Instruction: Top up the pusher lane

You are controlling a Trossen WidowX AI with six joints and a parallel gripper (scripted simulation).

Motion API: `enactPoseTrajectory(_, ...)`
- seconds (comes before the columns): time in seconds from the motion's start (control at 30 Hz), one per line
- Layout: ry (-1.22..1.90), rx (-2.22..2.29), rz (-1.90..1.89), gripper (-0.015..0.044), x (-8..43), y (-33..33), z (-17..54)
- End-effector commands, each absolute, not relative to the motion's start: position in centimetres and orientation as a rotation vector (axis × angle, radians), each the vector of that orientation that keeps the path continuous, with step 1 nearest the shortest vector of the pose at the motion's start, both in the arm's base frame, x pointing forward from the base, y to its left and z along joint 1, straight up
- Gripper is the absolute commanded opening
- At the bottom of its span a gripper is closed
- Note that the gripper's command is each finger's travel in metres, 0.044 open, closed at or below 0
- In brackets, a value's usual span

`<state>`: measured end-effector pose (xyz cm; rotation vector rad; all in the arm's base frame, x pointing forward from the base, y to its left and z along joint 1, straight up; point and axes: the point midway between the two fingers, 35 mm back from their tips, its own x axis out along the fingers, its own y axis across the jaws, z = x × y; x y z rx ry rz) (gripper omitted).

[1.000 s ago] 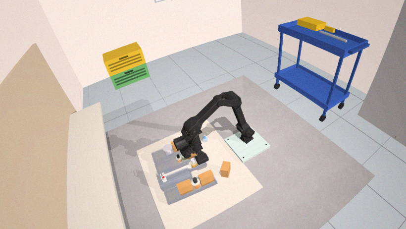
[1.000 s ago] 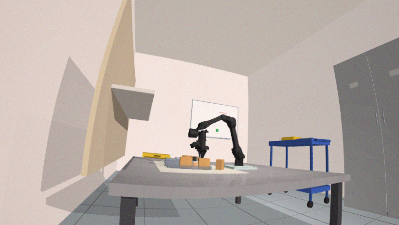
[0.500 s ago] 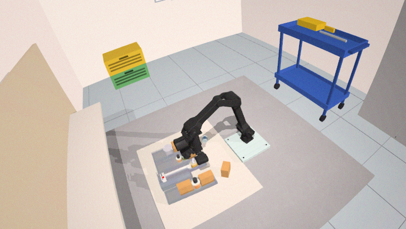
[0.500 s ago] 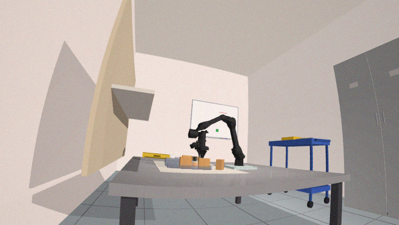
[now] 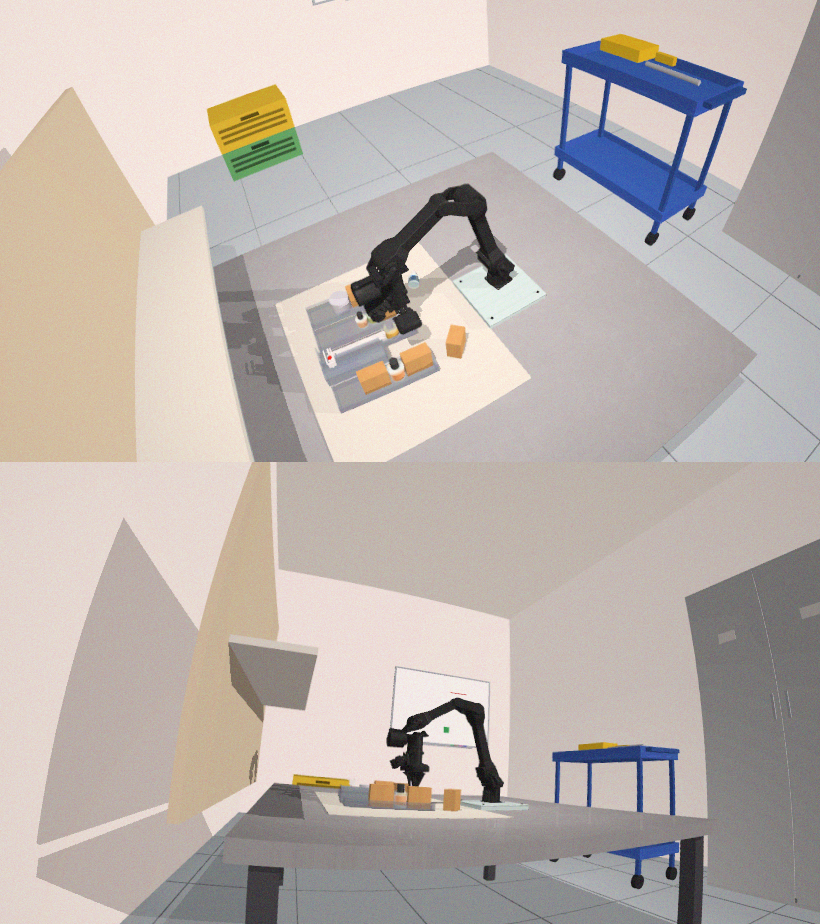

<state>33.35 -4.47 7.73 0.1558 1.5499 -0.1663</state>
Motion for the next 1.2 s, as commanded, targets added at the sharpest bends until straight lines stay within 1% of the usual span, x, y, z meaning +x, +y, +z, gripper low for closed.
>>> enactPoseTrajectory(0.0, 1.528, 0.153, -0.163, 0.0000, 33.9, -4.5, 7.7)
enactPoseTrajectory(1.17, 1.528, 0.153, -0.163, 0.0000, 33.7, -4.5, 6.4)
